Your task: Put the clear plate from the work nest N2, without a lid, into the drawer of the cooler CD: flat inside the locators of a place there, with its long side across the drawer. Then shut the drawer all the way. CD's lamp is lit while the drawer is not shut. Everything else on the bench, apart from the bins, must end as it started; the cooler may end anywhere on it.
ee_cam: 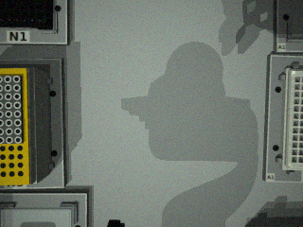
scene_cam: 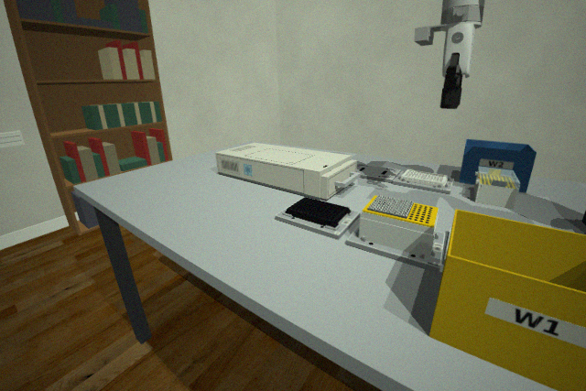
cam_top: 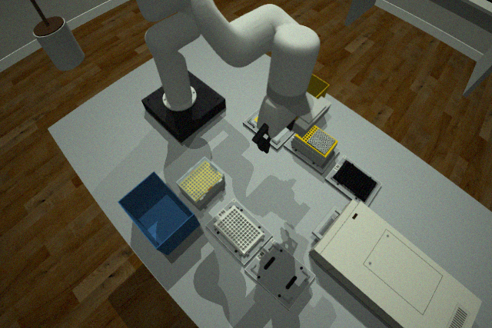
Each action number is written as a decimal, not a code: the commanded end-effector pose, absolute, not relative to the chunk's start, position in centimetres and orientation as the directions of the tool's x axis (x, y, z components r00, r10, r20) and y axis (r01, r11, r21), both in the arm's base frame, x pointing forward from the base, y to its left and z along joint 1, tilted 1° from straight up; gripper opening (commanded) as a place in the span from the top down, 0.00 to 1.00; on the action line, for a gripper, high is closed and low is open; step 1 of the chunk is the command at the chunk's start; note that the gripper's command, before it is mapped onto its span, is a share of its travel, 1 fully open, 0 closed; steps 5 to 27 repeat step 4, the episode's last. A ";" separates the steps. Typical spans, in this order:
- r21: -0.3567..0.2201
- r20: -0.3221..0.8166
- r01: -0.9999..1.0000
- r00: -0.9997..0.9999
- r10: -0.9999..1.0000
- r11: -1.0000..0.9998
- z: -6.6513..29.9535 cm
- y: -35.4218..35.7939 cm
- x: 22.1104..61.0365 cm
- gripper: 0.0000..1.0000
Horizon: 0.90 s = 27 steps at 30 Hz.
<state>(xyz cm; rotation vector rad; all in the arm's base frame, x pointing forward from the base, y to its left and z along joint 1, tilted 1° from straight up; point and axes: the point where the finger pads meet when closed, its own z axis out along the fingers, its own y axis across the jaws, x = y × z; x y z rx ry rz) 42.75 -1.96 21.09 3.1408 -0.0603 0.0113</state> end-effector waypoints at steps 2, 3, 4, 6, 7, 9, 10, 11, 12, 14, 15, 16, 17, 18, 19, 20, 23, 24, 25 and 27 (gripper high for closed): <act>-0.015 0.011 -0.038 0.999 -0.038 -0.999 21.2 -2.0 42.8 0.00; -0.015 0.011 -0.038 0.999 -0.038 -0.999 21.2 -2.0 42.8 0.00; -0.015 0.011 -0.038 0.999 -0.038 -0.999 21.2 -2.0 42.8 0.00; -0.015 0.011 -0.038 0.999 -0.038 -0.999 21.2 -2.0 42.8 0.00; -0.015 0.011 -0.038 0.999 -0.038 -0.999 21.2 -2.0 42.8 0.00; -0.015 0.011 -0.038 0.999 -0.038 -0.999 21.2 -2.0 42.8 0.00; -0.015 0.011 -0.038 0.999 -0.038 -0.999 21.2 -2.0 42.8 0.00; -0.015 0.011 -0.038 0.999 -0.038 -0.999 21.2 -2.0 42.8 0.00; -0.015 0.011 -0.038 0.999 -0.038 -0.999 21.2 -2.0 42.8 0.00; -0.015 0.011 -0.038 0.999 -0.038 -0.999 21.2 -2.0 42.8 0.00; -0.015 0.011 -0.038 0.999 -0.038 -0.999 21.2 -2.0 42.8 0.00; -0.015 0.011 -0.038 0.999 -0.038 -0.999 21.2 -2.0 42.8 0.00; -0.015 0.011 -0.038 0.999 -0.038 -0.999 21.2 -2.0 42.8 0.00; -0.015 0.011 -0.038 0.999 -0.038 -0.999 21.2 -2.0 42.8 0.00; -0.015 0.011 -0.038 0.999 -0.038 -0.999 21.2 -2.0 42.8 0.00; -0.015 0.011 -0.038 0.999 -0.038 -0.999 21.2 -2.0 42.8 0.00; -0.015 0.011 -0.038 0.999 -0.038 -0.999 21.2 -2.0 42.8 0.00; -0.015 0.011 -0.038 0.999 -0.038 -0.999 21.2 -2.0 42.8 0.00; -0.015 0.011 -0.038 0.999 -0.038 -0.999 21.2 -2.0 42.8 0.00; -0.015 0.011 -0.038 0.999 -0.038 -0.999 21.2 -2.0 42.8 0.00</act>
